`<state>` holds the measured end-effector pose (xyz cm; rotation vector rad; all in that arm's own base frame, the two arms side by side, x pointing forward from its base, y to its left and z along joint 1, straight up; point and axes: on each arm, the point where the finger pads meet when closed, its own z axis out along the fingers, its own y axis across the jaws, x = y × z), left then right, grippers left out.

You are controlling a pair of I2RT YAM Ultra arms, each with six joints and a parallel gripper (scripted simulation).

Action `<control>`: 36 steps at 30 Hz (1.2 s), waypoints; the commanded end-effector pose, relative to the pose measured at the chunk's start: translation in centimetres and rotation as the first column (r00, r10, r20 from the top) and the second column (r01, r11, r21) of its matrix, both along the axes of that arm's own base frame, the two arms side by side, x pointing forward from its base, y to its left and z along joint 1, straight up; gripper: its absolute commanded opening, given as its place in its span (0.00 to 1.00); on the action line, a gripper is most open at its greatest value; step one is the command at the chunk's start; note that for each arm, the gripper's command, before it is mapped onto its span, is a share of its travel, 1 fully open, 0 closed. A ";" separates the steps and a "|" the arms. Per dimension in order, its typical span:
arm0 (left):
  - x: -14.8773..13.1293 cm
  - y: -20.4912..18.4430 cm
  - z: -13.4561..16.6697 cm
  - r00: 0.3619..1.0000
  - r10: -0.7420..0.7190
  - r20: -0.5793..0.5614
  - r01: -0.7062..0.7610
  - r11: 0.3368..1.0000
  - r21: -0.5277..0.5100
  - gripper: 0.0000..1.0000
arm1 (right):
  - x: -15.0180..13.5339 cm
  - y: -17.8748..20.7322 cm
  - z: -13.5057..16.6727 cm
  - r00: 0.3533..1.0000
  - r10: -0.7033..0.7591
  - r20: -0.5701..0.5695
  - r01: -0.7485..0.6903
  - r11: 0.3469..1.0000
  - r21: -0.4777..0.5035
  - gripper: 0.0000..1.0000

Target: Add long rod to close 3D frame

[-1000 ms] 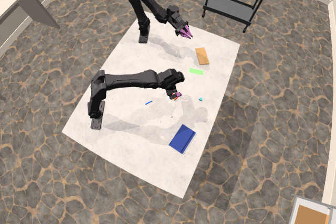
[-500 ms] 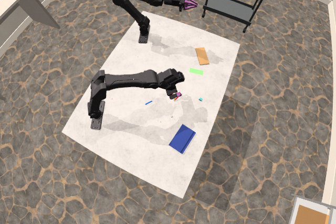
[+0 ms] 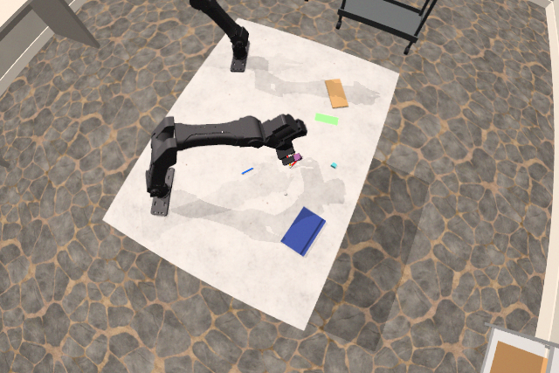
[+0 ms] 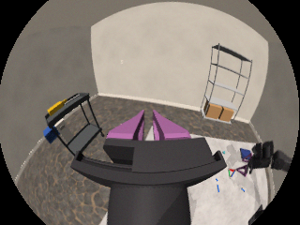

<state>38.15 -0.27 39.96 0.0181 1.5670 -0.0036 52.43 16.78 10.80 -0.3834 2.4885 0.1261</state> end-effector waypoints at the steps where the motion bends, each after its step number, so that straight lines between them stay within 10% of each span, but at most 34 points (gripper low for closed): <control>1: 0.1 0.6 1.4 1.000 0.020 0.010 -0.020 1.000 -0.009 0.13 | 0.2 -0.2 0.4 1.000 0.000 0.010 0.000 1.000 0.005 1.00; 8: -0.1 0.6 0.9 1.000 0.020 -0.005 -0.020 1.000 -0.009 0.13 | 0.7 -0.6 0.7 0.999 -0.013 0.036 0.013 1.000 0.005 1.00; 23: -0.1 0.6 1.1 1.000 0.020 0.003 -0.020 1.000 -0.009 0.13 | -3.7 -6.1 11.6 0.920 -0.115 0.376 0.095 0.993 0.070 1.00; 36: -0.1 0.6 1.1 1.000 0.020 0.003 -0.020 1.000 -0.009 0.13 | -12.1 -14.0 26.4 0.650 -0.255 0.716 0.144 0.966 0.213 1.00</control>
